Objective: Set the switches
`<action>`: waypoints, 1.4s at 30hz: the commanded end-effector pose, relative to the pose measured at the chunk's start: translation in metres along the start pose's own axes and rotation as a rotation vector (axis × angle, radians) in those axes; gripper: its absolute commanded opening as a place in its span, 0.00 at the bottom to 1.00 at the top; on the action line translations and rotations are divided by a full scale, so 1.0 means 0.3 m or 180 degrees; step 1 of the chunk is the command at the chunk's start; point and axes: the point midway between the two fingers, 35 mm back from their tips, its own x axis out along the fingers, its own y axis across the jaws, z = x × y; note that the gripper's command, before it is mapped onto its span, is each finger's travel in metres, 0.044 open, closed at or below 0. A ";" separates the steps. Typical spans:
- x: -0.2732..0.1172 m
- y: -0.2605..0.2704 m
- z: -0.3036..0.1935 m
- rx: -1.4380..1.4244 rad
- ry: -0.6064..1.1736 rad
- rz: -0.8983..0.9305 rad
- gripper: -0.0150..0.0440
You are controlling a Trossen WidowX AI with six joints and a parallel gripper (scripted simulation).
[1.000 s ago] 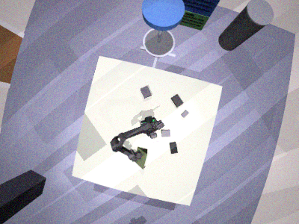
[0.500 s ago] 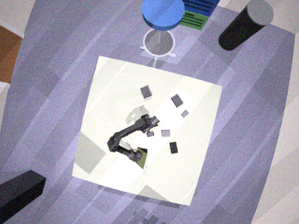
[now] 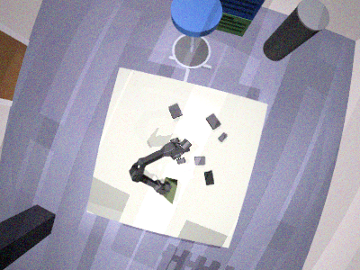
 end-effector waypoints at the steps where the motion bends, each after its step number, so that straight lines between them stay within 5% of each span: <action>1: 0.026 -0.004 -0.003 0.0024 0.0017 0.0006 0.25; 22: 0.056 -0.004 -0.003 0.0024 0.0019 0.0007 0.25; 28: -0.093 -0.005 -0.001 0.0025 0.0015 0.0003 0.25; 42: -0.090 0.062 0.060 0.0033 0.0013 0.0006 0.25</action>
